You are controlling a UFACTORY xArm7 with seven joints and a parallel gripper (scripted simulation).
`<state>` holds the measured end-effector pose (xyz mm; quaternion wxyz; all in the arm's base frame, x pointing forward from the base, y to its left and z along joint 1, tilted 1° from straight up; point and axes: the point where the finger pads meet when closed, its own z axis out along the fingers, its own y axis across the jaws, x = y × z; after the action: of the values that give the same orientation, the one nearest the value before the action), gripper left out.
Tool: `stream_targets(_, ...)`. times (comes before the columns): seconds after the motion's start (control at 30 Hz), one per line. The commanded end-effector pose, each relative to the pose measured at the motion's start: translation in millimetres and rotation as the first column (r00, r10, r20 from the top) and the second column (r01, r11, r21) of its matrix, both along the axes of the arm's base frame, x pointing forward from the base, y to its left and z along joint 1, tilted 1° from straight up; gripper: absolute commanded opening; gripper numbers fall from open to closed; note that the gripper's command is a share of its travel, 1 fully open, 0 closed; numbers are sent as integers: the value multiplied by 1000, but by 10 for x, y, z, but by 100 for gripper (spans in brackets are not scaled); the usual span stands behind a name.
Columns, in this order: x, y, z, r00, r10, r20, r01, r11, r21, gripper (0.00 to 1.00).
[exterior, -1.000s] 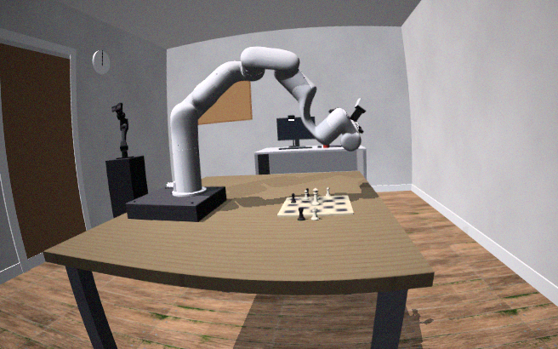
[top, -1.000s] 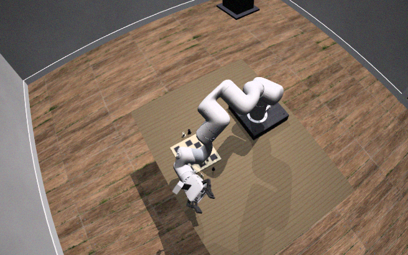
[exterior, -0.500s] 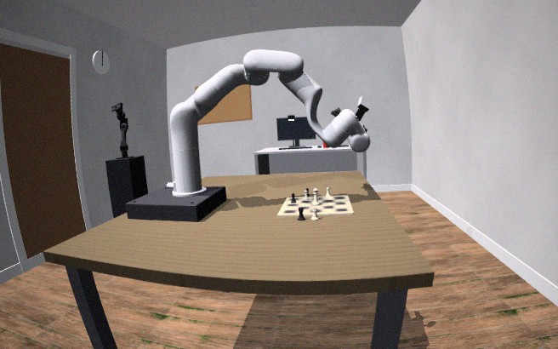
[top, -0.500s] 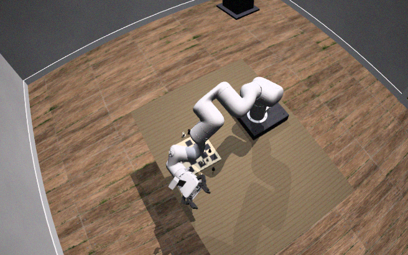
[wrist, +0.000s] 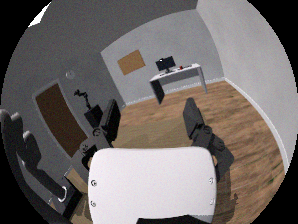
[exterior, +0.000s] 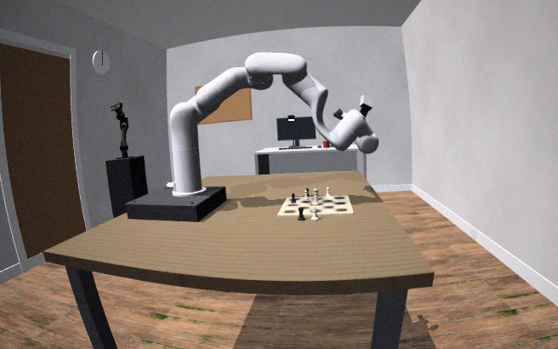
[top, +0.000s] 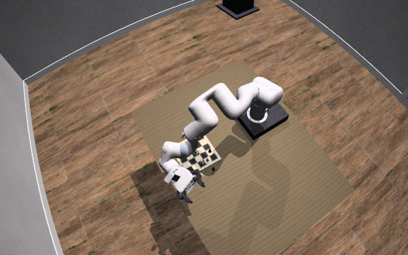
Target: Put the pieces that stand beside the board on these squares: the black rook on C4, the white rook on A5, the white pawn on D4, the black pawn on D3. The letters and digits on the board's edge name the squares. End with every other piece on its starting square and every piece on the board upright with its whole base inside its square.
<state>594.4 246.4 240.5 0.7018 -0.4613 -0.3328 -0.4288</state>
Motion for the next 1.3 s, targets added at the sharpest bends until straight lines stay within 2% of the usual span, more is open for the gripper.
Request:
stream_targets(0.0, -11, -6, 40, 1000, 18, 23, -18, 1000, 7, 100)
stream_targets(0.23, -11, -6, 40, 1000, 18, 23, -18, 1000, 7, 100)
stream_targets(0.3, -15, -462, -19, 990, 50, 132, -50, 999, -3, 100)
stream_targets(0.8, -15, -462, -19, 990, 50, 132, -50, 999, -3, 100)
stream_targets(0.87, -34, -984, -121, 970, 67, 233, -62, 998, -26, 100)
stream_targets(1.27, -34, -984, -121, 970, 67, 233, -62, 998, -26, 100)
